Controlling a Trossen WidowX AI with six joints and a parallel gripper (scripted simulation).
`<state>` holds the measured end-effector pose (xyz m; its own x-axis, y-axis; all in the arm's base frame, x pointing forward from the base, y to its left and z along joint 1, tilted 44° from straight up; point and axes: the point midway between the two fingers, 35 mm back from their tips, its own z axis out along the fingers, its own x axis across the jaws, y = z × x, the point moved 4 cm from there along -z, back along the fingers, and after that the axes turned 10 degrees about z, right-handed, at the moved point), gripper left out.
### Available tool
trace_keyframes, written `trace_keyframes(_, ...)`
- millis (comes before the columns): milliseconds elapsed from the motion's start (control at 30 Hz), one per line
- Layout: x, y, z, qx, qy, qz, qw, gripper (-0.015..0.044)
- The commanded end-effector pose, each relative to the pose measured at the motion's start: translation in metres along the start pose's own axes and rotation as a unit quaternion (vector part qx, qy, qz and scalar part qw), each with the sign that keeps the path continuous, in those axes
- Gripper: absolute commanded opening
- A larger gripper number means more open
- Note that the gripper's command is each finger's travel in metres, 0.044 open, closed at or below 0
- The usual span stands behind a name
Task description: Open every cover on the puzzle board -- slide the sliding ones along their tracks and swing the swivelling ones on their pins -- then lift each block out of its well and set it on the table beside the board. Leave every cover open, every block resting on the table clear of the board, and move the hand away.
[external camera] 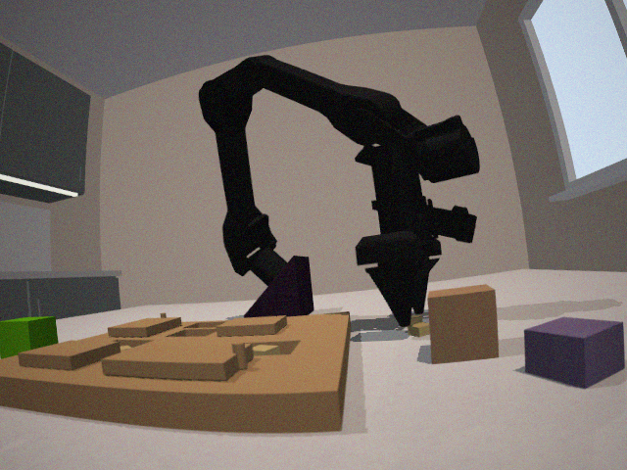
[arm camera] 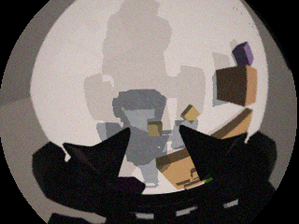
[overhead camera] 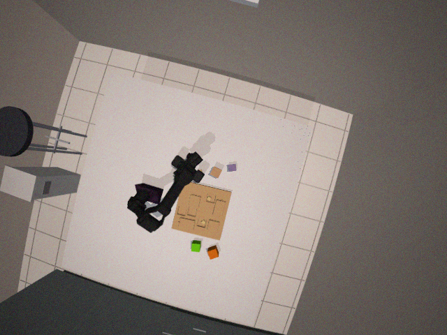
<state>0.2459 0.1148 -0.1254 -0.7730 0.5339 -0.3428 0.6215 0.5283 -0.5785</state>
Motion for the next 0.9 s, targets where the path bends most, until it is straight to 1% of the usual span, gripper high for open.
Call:
trace_keyframes(0, 0.0, 0.001, -0.007, -0.001, 0.0, 0.001, 1.0, 0.044)
trace_keyframes(700, 0.001, 0.0, -0.072, 0.0, 0.0, -0.002, 1.0, 0.044)
trace_keyframes(833, 0.001, -0.001, -0.076, 0.001, 0.0, -0.003, 1.0, 0.044)
trace_keyframes(867, 0.0, -0.001, -0.076, 0.001, 0.0, 0.004, 1.0, 0.0414)
